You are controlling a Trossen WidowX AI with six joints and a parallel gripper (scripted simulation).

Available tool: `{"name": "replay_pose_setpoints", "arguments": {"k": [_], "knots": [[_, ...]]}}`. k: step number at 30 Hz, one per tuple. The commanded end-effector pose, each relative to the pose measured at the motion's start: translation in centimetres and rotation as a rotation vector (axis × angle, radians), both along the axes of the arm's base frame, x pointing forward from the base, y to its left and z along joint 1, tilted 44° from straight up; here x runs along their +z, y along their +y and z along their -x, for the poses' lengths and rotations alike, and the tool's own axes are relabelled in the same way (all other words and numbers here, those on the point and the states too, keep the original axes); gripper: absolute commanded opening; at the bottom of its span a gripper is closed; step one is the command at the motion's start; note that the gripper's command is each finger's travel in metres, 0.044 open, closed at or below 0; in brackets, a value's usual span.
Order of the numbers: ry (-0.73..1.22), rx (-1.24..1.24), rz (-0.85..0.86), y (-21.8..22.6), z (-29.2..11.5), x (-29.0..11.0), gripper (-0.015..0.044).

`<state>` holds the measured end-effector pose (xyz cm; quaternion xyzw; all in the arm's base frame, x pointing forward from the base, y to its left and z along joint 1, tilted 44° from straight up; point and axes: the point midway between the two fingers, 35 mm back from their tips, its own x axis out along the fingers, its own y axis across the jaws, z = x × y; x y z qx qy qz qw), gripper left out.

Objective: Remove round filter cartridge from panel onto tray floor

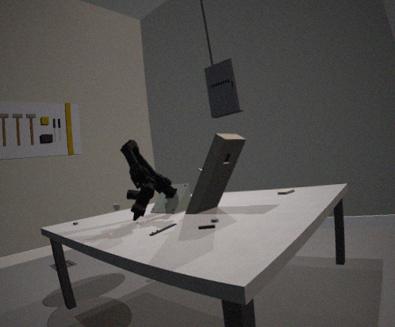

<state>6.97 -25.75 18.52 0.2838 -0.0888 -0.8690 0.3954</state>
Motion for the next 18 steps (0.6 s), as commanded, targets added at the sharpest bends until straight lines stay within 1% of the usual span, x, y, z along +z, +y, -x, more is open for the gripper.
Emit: {"name": "replay_pose_setpoints", "arguments": {"k": [1,5,10,14,18], "knots": [[-0.085,0.188,0.036,1.4,-6.0,0.4,0.0096],[-0.164,0.385,0.045,4.1,-11.7,1.0,0.0096],[-0.265,0.639,0.029,9.4,-17.9,2.0,0.0096],[-0.324,0.837,0.014,14.7,-21.8,2.8,0.0096],[-0.364,1.031,0.005,20.5,-24.5,3.6,0.0096]]}}
